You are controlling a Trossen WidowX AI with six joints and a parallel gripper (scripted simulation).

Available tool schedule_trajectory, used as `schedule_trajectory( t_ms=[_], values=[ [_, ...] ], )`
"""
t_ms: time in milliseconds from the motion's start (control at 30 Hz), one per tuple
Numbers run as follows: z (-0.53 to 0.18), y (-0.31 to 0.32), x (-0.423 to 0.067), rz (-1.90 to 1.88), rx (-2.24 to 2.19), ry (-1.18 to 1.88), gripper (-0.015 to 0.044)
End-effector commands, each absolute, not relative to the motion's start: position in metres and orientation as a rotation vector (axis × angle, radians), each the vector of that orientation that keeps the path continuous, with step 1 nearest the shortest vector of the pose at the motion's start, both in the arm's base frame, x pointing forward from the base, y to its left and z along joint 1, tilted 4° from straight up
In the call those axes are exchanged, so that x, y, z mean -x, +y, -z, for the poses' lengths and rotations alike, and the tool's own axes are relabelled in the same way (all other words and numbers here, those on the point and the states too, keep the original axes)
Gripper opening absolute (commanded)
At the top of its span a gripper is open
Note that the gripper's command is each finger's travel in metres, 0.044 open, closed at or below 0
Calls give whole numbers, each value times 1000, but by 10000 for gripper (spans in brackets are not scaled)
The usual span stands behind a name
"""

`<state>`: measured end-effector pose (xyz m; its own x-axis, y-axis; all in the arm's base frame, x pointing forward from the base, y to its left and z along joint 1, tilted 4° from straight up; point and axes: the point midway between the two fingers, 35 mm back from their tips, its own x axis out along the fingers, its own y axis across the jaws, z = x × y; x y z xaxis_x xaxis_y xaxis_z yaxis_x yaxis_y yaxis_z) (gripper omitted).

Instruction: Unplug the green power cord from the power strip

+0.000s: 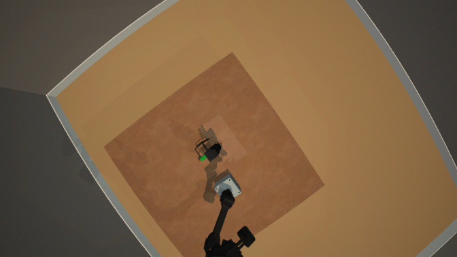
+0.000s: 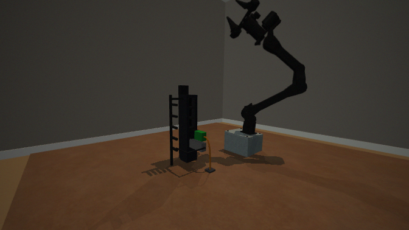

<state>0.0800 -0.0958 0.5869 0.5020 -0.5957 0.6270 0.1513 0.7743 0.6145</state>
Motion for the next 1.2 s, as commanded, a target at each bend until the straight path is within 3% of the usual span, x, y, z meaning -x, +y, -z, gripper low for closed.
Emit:
schedule_trajectory(
  t_ms=[0,267,500,733,1167],
  values=[
    [-586,-97,-81,480,-528,-940,374],
    [-543,-141,-149,577,-436,-590,164],
    [-473,-154,-233,540,-283,-173,160],
    [-389,-130,-305,374,-54,227,160],
    [-254,-54,-363,-130,524,761,160]
  ],
)
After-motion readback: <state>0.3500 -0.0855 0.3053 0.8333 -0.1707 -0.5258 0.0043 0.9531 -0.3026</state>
